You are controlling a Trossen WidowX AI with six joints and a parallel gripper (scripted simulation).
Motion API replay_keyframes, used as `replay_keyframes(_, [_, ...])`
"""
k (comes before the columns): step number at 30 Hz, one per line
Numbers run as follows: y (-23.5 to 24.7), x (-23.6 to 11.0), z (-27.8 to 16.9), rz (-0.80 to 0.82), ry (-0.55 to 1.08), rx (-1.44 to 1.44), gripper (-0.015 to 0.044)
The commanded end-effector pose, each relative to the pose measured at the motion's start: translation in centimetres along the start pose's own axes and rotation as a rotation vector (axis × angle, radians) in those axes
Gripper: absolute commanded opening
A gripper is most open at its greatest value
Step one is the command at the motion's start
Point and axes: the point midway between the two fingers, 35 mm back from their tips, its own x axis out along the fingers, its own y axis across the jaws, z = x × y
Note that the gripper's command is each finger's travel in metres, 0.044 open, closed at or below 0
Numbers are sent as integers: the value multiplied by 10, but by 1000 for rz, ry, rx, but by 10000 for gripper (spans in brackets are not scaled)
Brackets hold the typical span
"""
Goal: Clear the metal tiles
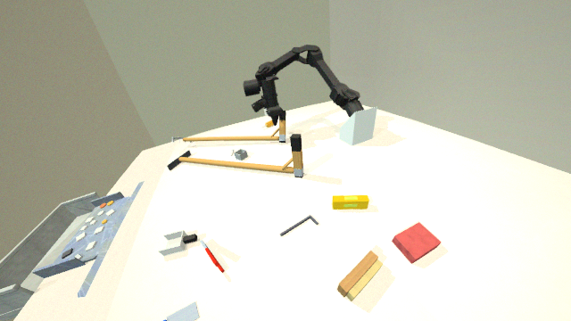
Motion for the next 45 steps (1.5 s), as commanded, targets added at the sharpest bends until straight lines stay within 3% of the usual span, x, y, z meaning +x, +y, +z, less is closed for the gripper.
replay_keyframes(1, [-10,-3,-1,2,-7,6,0])
replay_keyframes(45, [-69,-5,-14,-26,-3,-3,0])
